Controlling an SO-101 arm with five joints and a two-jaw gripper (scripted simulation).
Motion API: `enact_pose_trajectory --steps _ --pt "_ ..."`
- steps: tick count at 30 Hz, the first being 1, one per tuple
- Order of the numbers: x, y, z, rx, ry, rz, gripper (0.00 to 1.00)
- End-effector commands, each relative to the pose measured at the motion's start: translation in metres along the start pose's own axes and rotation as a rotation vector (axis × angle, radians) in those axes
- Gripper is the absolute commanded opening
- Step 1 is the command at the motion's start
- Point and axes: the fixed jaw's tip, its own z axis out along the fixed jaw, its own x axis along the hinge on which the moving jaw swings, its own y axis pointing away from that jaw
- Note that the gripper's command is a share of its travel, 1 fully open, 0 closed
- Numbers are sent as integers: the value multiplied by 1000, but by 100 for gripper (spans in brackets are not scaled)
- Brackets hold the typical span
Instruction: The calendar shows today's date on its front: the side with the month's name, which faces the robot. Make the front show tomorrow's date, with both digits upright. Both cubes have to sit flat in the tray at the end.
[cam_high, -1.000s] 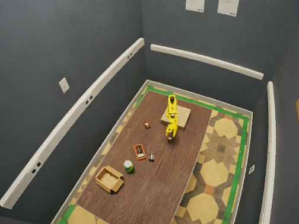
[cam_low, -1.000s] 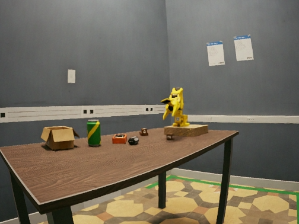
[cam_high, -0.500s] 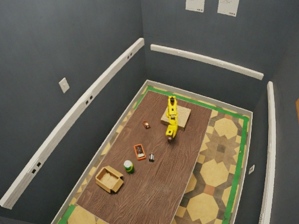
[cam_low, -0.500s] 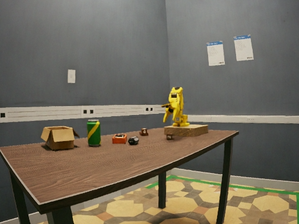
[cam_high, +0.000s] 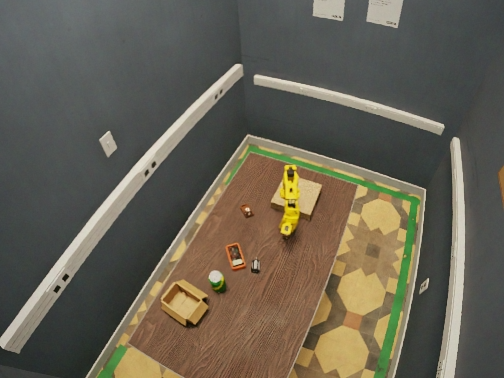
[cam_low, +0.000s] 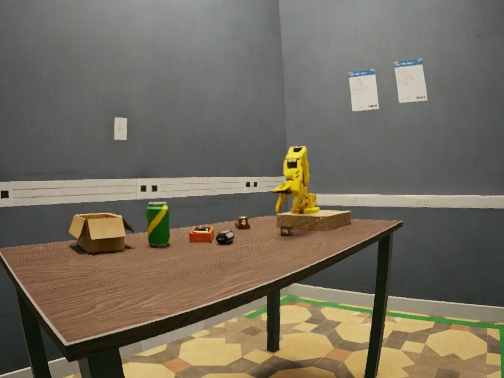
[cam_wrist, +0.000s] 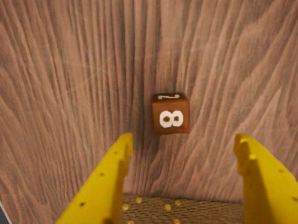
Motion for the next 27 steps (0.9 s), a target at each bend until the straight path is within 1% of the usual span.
enact_pose_trajectory --steps 1,3,4,10,27 --pt "10 -1 12 59 188 -57 35" --pt "10 -1 12 59 188 -57 35" --pt "13 -2 16 75 234 -70 35" --pt "17 -2 21 99 311 -94 35" --pt "17 -2 21 99 311 -94 35"
